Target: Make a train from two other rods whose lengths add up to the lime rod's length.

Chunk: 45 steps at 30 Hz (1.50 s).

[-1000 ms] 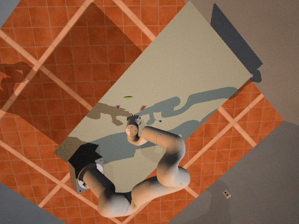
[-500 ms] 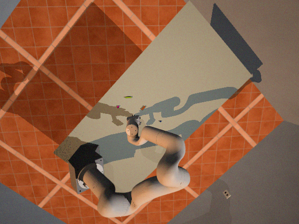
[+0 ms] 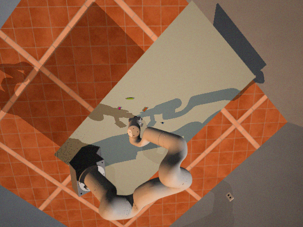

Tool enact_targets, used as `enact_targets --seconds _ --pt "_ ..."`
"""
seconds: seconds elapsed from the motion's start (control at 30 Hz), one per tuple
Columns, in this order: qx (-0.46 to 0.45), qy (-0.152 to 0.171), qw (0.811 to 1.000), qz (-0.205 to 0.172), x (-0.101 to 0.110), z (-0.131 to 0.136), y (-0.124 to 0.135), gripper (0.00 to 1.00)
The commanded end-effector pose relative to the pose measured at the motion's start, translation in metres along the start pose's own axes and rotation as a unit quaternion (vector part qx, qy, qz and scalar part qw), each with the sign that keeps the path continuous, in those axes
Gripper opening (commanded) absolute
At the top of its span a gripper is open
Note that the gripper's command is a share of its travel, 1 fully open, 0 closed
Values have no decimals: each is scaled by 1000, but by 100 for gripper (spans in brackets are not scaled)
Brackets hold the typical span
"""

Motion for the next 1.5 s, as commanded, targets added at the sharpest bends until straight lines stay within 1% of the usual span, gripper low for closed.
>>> enact_targets --seconds 0.0,1.2,1.23,1.37,1.4,1.47 --pt "0 0 1000 0 -2 0 0 4" --pt "0 0 1000 0 -2 0 0 4" --pt "0 0 1000 0 -2 0 0 8" --pt "0 0 1000 0 -2 0 0 8" --pt "0 0 1000 0 -2 0 0 12" --pt "0 0 1000 0 -2 0 0 12"
Point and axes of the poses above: the point where the finger pads meet when closed, its own x axis back along the fingers, its own z axis across the jaws, y = z × x, the point moved 6 cm from there along x, back along the fingers, and after that the axes turned 10 degrees about -x, right-handed, at the moved point
